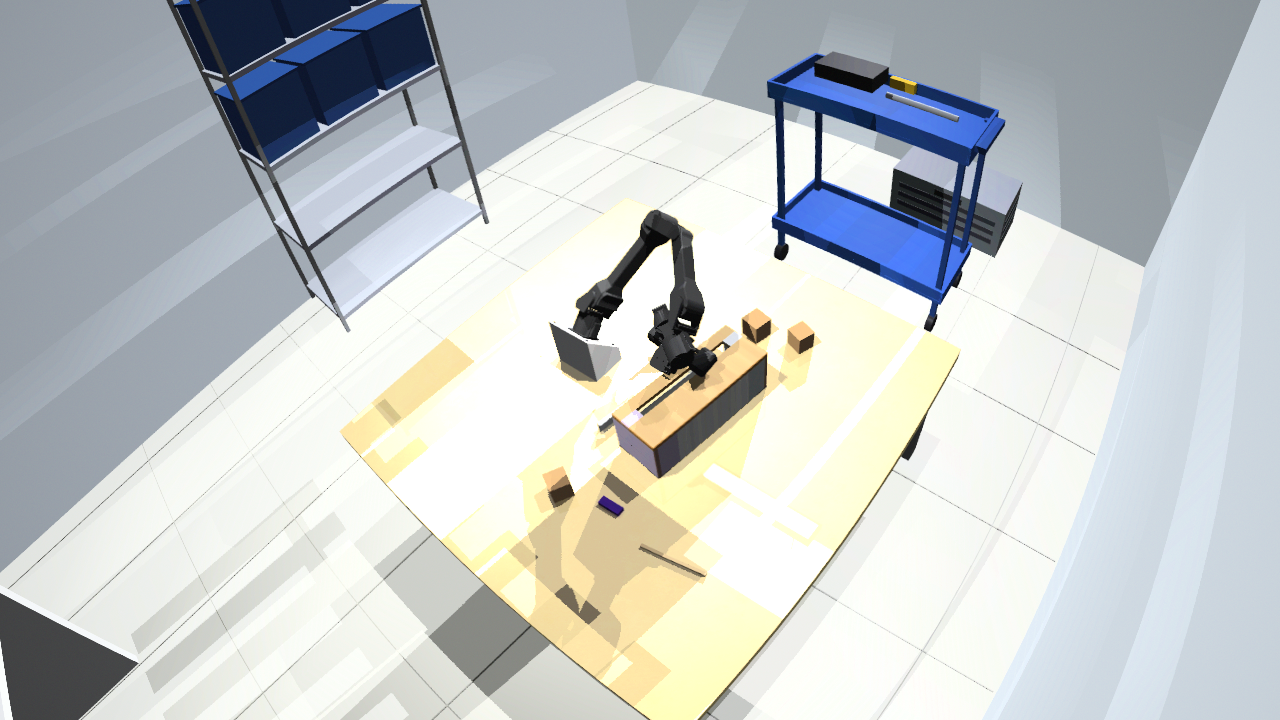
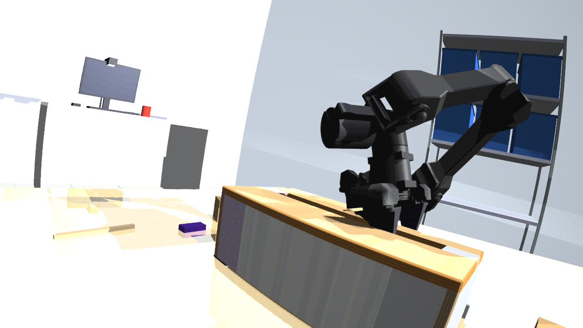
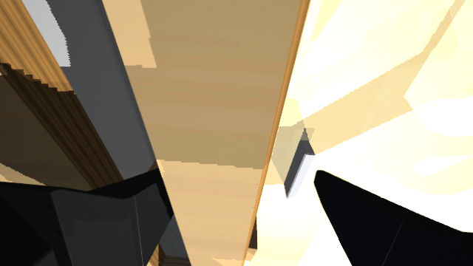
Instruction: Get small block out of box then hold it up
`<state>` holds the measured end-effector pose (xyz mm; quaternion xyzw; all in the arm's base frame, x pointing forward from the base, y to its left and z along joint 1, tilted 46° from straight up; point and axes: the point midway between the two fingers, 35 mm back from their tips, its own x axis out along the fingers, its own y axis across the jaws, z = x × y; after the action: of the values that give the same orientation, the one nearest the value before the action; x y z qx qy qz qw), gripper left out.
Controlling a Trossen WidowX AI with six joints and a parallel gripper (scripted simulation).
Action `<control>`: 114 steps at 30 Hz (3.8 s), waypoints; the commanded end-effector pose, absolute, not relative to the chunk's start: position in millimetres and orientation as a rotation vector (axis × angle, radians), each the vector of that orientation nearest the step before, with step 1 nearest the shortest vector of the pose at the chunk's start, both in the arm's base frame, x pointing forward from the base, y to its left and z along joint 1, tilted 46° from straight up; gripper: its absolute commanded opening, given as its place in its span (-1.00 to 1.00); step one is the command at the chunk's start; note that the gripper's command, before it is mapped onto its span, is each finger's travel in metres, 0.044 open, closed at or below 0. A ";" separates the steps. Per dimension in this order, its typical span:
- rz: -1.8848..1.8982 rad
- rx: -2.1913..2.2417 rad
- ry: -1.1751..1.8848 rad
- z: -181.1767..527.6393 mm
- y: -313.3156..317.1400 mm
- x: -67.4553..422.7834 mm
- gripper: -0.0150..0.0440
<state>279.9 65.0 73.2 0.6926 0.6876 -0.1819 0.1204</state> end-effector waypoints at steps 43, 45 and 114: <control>-0.534 2.023 2.004 144.2 70.5 287.3 0.86; -0.533 2.022 2.009 153.7 60.6 286.5 0.86; 1.379 -1.841 -0.391 209.0 92.9 249.1 0.47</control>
<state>258.7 87.9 197.8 0.4387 -0.1101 -0.5995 -0.6603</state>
